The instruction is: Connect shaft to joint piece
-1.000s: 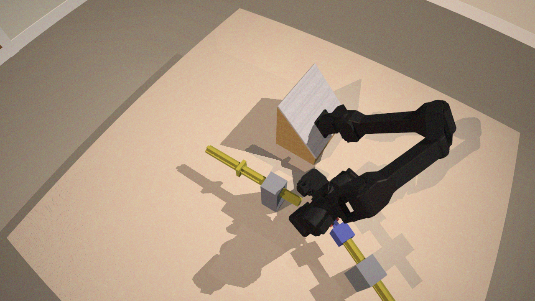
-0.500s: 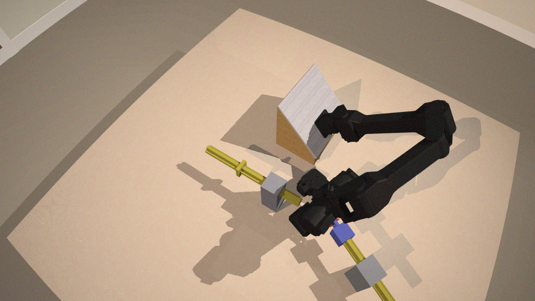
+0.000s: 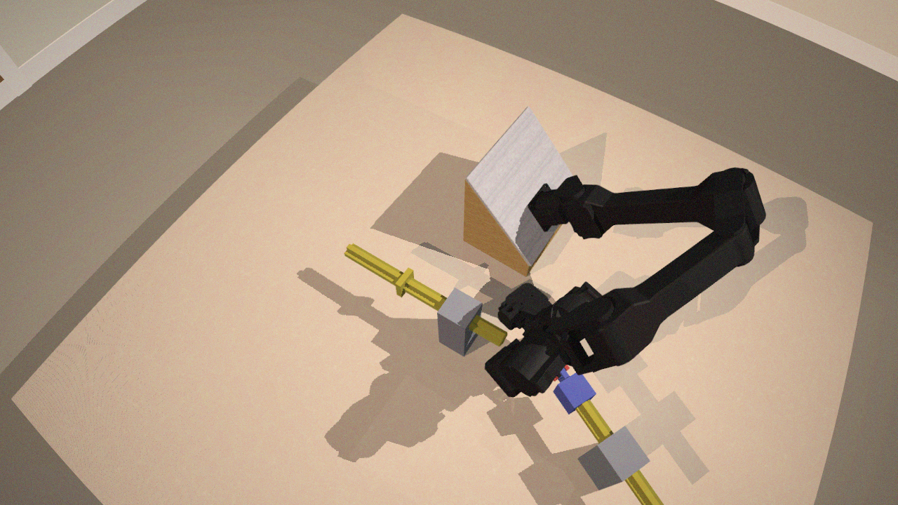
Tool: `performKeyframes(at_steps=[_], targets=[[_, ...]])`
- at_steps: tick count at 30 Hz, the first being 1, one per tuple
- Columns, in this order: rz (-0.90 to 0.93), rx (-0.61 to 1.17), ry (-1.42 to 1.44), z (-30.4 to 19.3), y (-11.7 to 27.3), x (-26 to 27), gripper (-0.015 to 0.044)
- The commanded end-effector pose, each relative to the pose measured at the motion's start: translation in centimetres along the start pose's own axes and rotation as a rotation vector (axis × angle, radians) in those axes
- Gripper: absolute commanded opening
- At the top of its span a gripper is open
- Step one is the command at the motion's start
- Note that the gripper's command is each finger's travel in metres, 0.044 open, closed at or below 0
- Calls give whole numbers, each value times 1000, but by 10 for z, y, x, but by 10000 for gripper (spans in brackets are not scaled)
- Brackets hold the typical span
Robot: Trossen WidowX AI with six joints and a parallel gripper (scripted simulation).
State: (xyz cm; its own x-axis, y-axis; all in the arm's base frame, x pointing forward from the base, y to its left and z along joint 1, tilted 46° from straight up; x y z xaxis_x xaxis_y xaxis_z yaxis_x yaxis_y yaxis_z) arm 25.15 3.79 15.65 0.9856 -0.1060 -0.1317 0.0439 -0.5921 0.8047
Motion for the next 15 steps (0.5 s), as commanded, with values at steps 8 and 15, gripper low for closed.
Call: performKeyframes(at_steps=[8,15], targets=[[0,0,0,0,0,0,147],[0,0,0,0,0,0,42]])
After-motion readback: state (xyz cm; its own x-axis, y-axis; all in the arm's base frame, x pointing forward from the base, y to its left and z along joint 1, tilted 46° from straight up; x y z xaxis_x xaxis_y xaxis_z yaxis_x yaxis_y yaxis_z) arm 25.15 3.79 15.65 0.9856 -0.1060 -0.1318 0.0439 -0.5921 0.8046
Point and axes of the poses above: the point midway between the two fingers, 35 mm back from their tips, its own y axis back along the fingers, its own x axis across the jaws, z = x × y, the point moved 6 cm from there along y, back along the fingers, and after that the axes turned 4 degrees about y, right-handed, at the moved point
